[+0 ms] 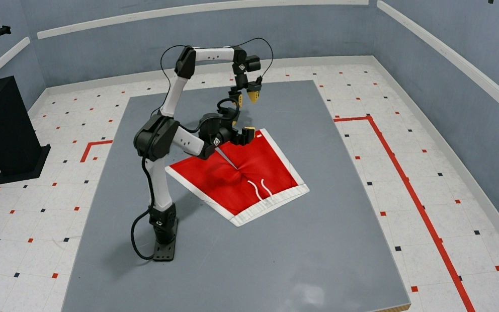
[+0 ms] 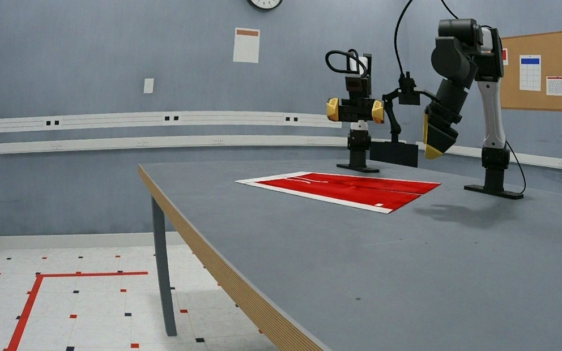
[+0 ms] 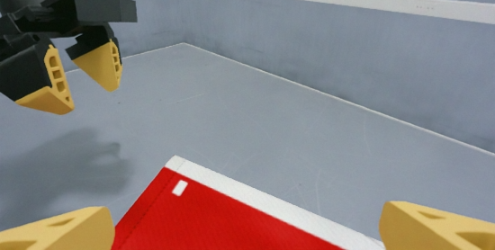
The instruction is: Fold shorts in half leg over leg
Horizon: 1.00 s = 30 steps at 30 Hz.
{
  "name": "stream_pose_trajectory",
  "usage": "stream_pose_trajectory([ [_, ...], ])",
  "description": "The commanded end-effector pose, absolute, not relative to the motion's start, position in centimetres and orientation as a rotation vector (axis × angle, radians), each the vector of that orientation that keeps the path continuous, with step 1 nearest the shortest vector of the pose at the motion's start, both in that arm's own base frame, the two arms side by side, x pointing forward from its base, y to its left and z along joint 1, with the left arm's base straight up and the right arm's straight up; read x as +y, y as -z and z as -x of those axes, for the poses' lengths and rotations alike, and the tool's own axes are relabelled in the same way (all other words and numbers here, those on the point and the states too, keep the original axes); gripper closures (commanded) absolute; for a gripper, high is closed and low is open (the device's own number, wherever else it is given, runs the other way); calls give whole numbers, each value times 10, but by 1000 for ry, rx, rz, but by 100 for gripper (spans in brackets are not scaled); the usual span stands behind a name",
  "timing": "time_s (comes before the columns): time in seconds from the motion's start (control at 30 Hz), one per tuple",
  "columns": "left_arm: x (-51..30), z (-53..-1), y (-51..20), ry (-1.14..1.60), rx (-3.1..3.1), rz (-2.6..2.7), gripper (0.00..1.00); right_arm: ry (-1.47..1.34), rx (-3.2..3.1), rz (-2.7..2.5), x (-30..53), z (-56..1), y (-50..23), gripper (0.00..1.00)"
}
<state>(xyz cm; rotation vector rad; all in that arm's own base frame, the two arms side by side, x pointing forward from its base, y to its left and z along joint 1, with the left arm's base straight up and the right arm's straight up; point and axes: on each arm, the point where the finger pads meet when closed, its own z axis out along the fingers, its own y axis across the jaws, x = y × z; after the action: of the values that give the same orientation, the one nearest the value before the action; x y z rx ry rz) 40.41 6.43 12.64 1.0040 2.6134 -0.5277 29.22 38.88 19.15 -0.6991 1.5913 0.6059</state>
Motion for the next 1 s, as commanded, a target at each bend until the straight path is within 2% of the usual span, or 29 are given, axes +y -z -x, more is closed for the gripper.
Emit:
stream_pose_trajectory([
  [0.0, 65, -408, -135, 500, 2583, -1012, 0, -609, 1564, 683, 389, -294, -203, 0],
  [0.53, 65, -408, -135, 500, 2583, -1012, 0, -609, 1564, 683, 389, -294, -203, 0],
  [0.57, 49, -396, -143, 528, 2599, -1020, 43, -595, 1602, 671, 383, -299, -205, 43],
  [0.97, -16, -394, -138, 448, 2704, -1021, 43, -649, 1871, 554, 360, -314, -181, 43],
])
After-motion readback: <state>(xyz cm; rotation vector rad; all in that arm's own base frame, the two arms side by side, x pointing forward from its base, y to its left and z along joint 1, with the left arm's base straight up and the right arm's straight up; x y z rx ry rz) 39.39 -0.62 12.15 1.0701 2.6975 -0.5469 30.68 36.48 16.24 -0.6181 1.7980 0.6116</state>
